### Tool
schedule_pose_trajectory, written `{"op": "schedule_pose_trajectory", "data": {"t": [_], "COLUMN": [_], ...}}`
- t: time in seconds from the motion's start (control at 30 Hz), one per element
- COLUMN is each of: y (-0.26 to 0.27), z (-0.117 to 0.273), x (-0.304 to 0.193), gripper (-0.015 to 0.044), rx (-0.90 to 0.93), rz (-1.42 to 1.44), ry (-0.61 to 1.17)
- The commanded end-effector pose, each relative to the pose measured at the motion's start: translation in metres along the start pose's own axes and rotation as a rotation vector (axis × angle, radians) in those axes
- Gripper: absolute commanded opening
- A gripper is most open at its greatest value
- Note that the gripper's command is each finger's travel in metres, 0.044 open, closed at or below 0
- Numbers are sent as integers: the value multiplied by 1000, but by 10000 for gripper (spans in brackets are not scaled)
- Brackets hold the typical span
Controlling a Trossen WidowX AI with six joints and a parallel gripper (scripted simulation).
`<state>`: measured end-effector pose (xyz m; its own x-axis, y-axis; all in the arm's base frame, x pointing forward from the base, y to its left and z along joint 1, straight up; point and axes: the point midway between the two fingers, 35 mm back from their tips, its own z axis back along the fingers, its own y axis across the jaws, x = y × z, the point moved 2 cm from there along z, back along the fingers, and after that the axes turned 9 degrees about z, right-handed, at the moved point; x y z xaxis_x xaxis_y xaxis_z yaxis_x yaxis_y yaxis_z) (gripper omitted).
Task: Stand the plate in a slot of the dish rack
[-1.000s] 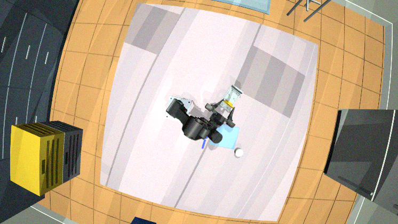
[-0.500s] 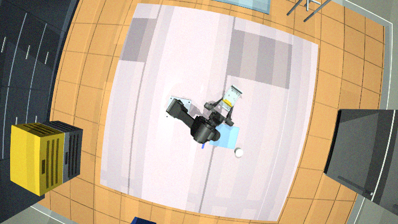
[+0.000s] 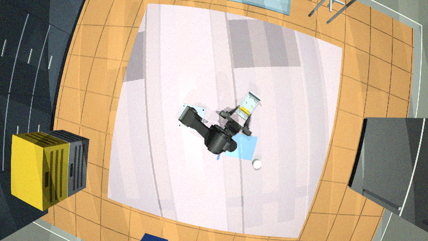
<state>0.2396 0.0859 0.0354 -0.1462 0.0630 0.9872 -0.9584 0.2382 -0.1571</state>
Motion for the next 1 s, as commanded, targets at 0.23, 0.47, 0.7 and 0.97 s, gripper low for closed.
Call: {"op": "schedule_pose_trajectory", "data": {"t": [0.23, 0.47, 0.7, 0.97], "y": [0, 0, -14, -27], "z": [0, 0, 0, 2], "x": [0, 0, 35, 102], "gripper": [341, 400, 400, 400], "rx": [0, 0, 4, 15], "rz": [0, 0, 5, 13], "ry": [0, 0, -10, -25]}}
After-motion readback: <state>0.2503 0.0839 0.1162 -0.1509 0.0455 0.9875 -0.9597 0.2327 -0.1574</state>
